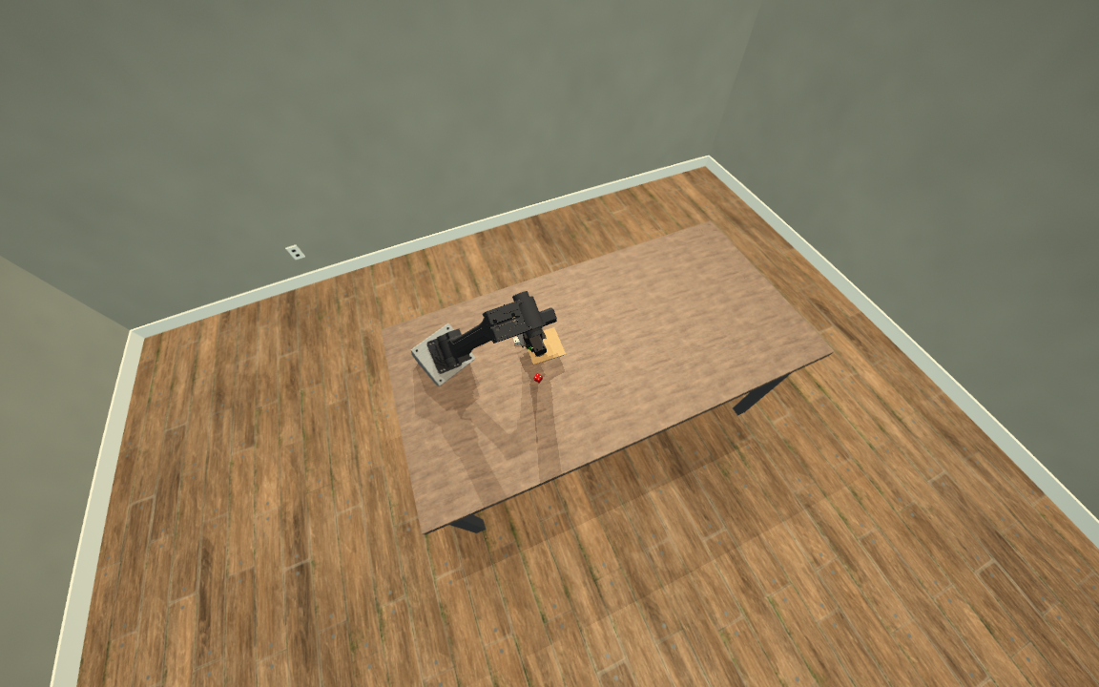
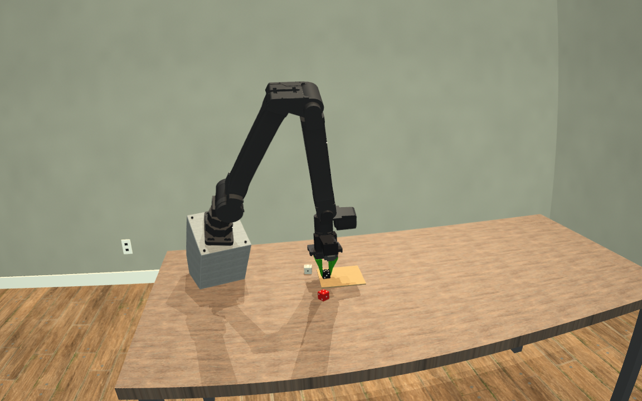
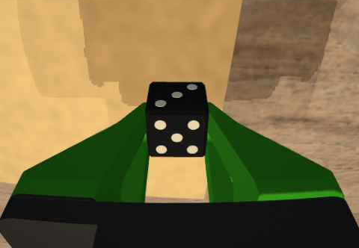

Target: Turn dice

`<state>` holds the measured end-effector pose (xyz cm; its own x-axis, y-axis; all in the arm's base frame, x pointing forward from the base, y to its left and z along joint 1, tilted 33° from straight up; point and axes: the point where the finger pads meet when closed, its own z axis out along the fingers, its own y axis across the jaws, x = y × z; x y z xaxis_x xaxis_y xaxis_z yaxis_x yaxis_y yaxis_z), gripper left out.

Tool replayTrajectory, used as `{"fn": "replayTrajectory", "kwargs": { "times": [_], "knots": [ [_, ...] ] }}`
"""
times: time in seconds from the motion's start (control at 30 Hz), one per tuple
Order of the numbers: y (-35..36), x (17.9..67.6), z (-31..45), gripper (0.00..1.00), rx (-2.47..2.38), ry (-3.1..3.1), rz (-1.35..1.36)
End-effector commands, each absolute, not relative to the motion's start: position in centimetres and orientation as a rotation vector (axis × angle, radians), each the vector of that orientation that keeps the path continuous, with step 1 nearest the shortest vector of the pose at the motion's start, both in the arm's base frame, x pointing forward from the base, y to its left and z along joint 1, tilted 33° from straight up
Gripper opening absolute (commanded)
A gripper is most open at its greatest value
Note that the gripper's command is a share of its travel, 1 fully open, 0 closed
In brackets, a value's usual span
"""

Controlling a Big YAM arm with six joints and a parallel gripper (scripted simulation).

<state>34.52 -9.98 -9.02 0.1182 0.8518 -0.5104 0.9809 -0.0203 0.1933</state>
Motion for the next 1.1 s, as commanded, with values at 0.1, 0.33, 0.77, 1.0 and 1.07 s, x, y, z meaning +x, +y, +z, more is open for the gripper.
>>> {"fn": "replayTrajectory", "kwargs": {
  "times": [0.1,0.33,0.77,1.0,1.07],
  "knots": [
    [-10.40,34.15,-9.64,0.20,1.911,1.779,-0.358],
    [-10.40,34.15,-9.64,0.28,1.911,1.779,-0.358],
    [-10.40,34.15,-9.64,0.39,1.911,1.779,-0.358],
    [-10.39,34.15,-9.64,0.39,1.910,1.779,-0.358],
    [-10.32,34.11,-9.64,0.39,1.909,1.782,-0.360]
  ]
}}
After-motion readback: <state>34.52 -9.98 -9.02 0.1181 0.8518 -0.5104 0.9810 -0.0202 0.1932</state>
